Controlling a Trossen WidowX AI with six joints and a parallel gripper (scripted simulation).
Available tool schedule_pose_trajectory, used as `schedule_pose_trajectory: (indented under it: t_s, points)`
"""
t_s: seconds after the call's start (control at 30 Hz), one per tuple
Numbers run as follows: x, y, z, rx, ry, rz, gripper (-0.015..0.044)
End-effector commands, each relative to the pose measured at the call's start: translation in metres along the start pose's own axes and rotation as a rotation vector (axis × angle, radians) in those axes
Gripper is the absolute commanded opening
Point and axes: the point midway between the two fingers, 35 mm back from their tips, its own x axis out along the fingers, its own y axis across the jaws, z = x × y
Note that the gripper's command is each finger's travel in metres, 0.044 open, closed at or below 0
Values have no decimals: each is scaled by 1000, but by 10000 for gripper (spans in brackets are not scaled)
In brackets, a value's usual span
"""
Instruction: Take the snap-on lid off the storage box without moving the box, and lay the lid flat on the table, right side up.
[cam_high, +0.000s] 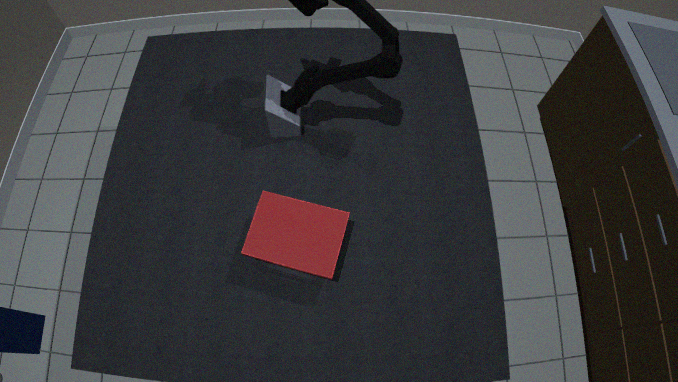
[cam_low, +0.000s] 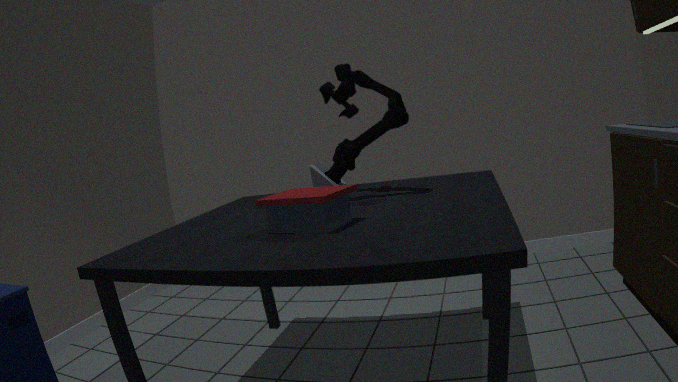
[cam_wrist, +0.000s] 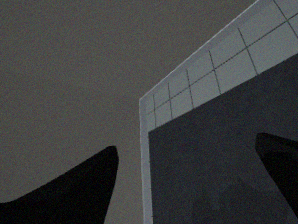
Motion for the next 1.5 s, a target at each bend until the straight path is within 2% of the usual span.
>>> schedule_pose_trajectory:
  t_s: [0.0,0.17,0.2,0.47,0.63,0.7,0.97,1.07,1.3,1.47]
  points:
    - [-1,2,-2,0,5,8,374]
    - [-24,42,-58,-2,151,210,242]
    - [-31,50,-72,-5,190,252,235]
    - [-87,78,-166,-58,484,479,235]
    - [-139,71,-238,-140,745,587,235]
    - [-146,68,-246,-152,779,596,235]
    - [-225,3,-334,-353,1191,613,235]
    - [-239,-16,-348,-403,1269,596,235]
    - [-288,-124,-384,-684,1588,427,235]
    - [-300,-174,-386,-822,1688,314,235]
